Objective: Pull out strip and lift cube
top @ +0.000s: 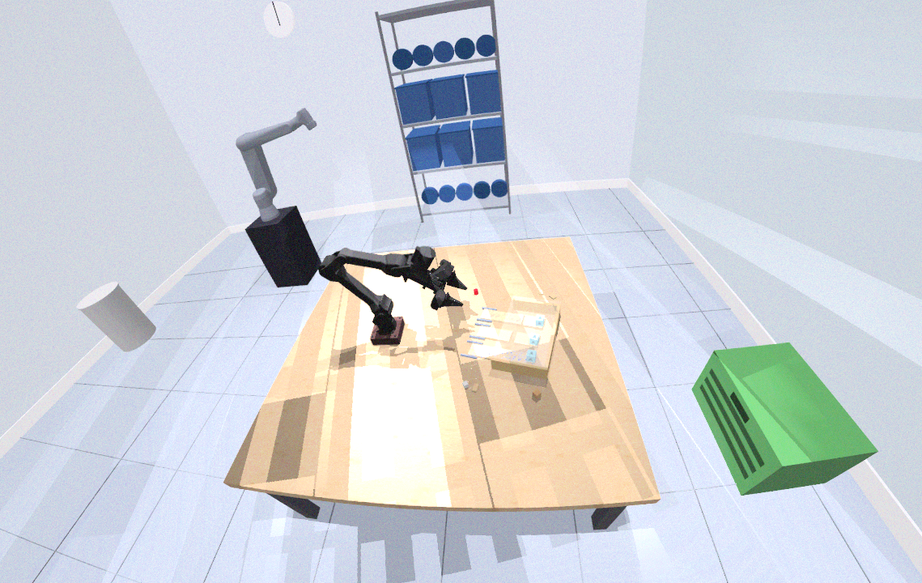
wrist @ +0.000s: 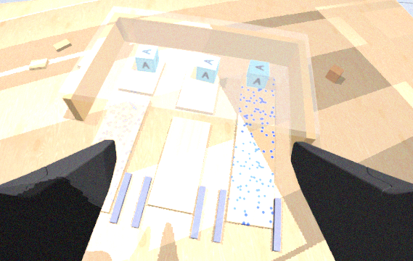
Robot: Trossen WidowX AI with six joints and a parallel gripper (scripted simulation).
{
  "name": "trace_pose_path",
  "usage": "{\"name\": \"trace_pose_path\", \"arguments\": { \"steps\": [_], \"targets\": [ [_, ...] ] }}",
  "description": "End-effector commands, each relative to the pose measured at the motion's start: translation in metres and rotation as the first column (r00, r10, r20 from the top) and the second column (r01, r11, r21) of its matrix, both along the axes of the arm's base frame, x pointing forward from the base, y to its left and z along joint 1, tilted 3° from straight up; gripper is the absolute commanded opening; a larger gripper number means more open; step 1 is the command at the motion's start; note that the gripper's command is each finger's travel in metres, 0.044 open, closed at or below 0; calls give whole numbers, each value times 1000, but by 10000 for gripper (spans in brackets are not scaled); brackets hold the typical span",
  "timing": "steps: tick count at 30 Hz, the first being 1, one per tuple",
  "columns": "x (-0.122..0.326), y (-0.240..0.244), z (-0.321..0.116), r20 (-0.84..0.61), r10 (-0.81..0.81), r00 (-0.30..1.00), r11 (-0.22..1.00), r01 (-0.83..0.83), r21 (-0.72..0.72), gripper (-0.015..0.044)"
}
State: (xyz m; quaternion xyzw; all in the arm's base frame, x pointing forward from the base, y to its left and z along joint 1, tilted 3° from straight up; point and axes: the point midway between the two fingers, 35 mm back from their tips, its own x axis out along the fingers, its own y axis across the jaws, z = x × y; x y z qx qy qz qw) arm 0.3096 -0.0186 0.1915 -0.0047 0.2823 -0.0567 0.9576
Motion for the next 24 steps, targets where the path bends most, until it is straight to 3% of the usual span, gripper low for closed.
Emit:
{"name": "trace_pose_path", "arguments": {
  "steps": [1, 7, 14, 22, 24],
  "targets": [
    [2, 6, -5, -13, 35, 999, 999, -35, -10, 400],
    [2, 6, -5, -13, 35, 999, 999, -35, -10, 400],
    [27, -15, -24, -265, -28, 964, 999, 34, 15, 216],
    [51, -52, -65, -599, -95, 795, 987, 153, 46, 6],
    [54, -62, -77, -671, -103, 734, 981, 185, 52, 0]
  ]
}}
